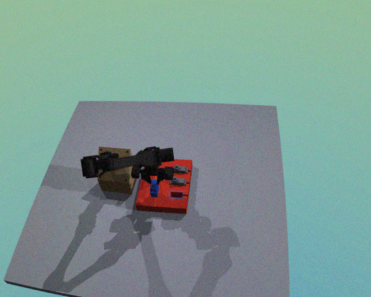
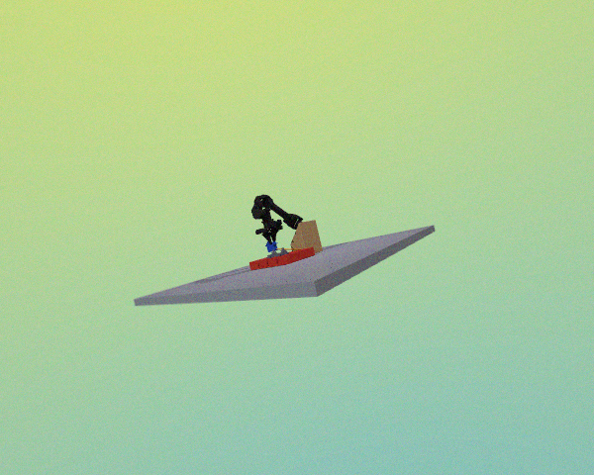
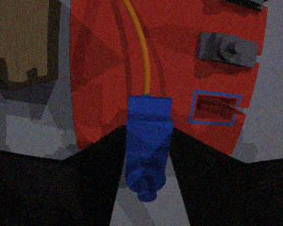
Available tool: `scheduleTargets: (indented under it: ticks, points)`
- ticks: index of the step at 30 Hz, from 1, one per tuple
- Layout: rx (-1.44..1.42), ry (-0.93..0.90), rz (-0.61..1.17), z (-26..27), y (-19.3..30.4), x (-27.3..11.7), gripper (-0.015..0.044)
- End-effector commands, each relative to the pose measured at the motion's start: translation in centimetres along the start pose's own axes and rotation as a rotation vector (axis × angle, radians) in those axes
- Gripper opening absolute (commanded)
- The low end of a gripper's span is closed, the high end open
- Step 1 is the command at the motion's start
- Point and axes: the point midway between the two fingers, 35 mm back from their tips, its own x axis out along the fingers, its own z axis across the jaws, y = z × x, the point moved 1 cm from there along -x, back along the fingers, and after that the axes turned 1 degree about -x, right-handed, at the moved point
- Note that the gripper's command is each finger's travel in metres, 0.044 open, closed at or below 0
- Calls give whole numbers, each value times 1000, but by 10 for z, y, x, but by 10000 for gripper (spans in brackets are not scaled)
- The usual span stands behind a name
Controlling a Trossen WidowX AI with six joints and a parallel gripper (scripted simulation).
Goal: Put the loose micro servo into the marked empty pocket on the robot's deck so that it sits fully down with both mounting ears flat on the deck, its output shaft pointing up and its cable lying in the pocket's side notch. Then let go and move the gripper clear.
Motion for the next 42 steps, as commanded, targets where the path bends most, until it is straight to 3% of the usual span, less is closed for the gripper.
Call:
scheduleTargets:
  ticks: [1, 42]
  points:
    - [169, 7, 3, -1, 2, -1, 0]
    - [1559, 8, -2, -1, 2, -1, 0]
